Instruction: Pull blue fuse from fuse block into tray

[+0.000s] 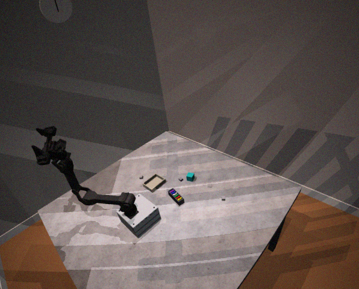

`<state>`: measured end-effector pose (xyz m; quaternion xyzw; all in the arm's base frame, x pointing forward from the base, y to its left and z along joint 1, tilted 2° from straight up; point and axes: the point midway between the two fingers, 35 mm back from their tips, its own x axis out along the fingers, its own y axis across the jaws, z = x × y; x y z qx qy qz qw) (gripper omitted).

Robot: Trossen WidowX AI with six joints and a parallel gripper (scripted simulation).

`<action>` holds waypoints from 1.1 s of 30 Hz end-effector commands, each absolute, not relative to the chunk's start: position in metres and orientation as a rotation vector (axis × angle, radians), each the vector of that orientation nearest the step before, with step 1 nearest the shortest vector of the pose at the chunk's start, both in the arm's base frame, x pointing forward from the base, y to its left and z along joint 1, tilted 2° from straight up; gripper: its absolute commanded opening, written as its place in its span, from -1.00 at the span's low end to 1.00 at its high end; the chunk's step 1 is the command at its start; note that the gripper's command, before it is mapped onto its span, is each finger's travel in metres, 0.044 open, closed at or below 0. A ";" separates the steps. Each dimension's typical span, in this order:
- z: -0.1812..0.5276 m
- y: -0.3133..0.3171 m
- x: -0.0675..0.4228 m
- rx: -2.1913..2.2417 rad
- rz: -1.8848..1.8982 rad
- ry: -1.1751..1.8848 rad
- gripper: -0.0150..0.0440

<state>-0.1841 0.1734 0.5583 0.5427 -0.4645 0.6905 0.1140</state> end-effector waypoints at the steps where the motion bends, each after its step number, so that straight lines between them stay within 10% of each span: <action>1: 0.559 0.171 -0.183 1.602 2.026 -1.360 0.78; 13: 0.597 0.010 -0.088 2.322 2.120 -1.254 -0.28; 33: 0.514 -0.164 0.140 3.557 2.083 -1.351 -0.28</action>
